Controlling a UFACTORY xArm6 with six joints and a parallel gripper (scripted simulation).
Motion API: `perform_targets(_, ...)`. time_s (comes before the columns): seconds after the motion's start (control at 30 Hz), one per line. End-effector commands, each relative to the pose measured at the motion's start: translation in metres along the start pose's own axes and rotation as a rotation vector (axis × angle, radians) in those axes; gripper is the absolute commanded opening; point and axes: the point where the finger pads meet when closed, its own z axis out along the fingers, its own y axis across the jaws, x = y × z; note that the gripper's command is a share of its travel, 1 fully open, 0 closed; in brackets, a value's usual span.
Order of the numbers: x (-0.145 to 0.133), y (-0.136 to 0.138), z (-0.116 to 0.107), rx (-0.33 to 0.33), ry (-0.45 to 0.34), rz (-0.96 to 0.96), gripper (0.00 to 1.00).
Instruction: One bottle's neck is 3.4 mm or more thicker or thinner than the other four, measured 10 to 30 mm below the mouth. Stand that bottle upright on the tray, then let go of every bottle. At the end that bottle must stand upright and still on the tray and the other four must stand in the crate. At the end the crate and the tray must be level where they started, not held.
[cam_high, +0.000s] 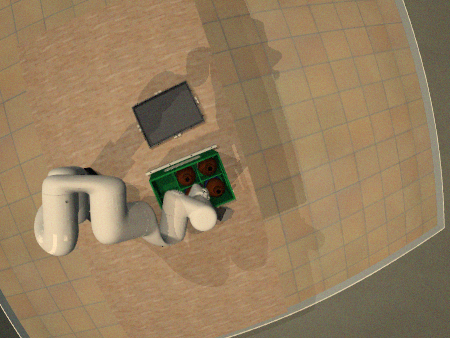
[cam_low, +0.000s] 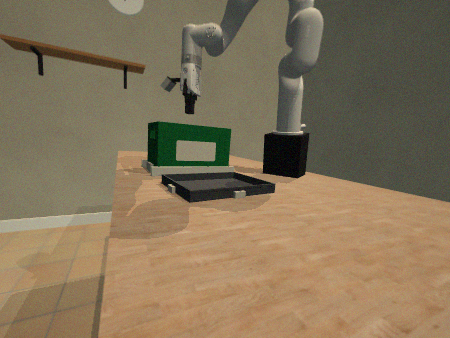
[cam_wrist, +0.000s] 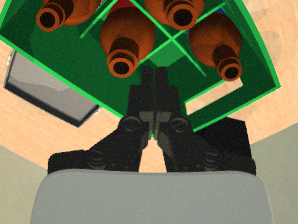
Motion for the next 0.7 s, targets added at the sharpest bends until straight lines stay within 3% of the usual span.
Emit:
perform_targets(0.0, -0.0301, -0.0281, -0.0020, -0.001, 0.008, 0.002, 0.00)
perform_targets(0.33, -0.0334, -0.0306, -0.0020, -0.001, 0.008, 0.002, 0.00)
perform_targets(0.37, -0.0334, -0.0306, -0.0020, -0.001, 0.008, 0.002, 0.65)
perform_targets(0.67, -0.0334, -0.0306, -0.0020, -0.001, 0.008, 0.002, 0.65)
